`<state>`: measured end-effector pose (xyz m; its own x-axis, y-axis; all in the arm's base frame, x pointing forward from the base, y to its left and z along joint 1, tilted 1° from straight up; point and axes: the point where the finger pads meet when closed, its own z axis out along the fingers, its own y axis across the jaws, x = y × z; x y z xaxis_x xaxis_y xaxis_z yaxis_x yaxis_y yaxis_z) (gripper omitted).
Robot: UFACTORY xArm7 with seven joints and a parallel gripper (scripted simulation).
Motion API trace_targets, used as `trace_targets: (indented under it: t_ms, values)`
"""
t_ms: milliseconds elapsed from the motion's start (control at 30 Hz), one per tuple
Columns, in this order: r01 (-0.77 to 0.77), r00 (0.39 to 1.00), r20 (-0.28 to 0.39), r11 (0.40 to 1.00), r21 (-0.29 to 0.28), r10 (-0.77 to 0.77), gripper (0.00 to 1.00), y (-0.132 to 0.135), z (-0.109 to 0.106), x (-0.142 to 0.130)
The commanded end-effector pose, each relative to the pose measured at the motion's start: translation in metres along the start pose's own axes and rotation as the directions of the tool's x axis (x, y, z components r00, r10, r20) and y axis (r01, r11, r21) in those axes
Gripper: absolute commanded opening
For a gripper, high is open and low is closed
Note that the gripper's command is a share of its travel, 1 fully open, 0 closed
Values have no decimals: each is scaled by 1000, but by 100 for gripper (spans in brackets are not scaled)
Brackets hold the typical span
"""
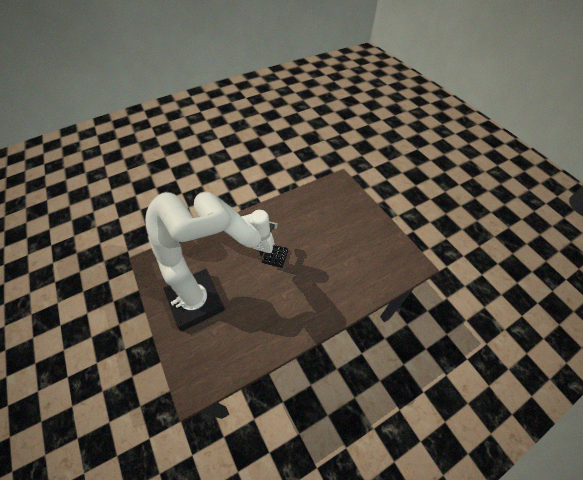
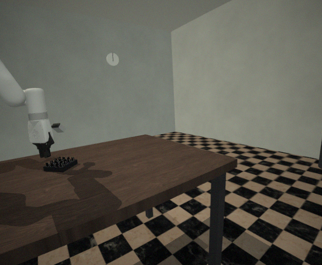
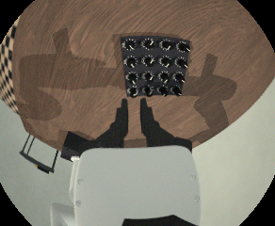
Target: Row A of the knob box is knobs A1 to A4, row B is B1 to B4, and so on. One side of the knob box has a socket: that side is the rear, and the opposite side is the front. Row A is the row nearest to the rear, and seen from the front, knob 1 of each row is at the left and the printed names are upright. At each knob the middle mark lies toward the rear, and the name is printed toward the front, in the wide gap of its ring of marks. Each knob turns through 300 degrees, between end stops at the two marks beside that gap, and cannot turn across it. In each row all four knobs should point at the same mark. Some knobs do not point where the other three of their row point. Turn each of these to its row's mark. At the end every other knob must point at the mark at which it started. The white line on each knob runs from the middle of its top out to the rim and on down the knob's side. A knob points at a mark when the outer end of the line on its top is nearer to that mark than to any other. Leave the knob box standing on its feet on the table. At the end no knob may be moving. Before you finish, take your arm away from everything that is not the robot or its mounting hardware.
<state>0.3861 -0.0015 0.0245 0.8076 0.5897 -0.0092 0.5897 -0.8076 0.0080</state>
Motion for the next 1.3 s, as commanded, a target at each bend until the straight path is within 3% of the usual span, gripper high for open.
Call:
trace_targets:
  t_ms: [0, 433, 600, 933, 1000, 1067, 1133, 1267]
  values:
    - [-2, 1000, -3, 1000, -2, 2, 19, 1, -1, 1]
    - [-195, 981, -3, 981, -3, 195, 19, 1, -2, 1]
    - [-388, 922, -3, 922, -3, 388, 19, 1, -3, 1]
    - [-691, 723, -3, 723, -3, 690, 19, 2, -6, 0]
    - [-691, 723, -3, 723, -3, 690, 19, 2, -6, 0]
    - [-776, 630, -3, 630, -3, 776, 19, 2, -6, 0]
    - [-802, 597, -3, 597, -3, 802, 19, 2, -7, 0]
    - [-881, 474, -4, 474, -3, 881, 19, 2, -8, 0]
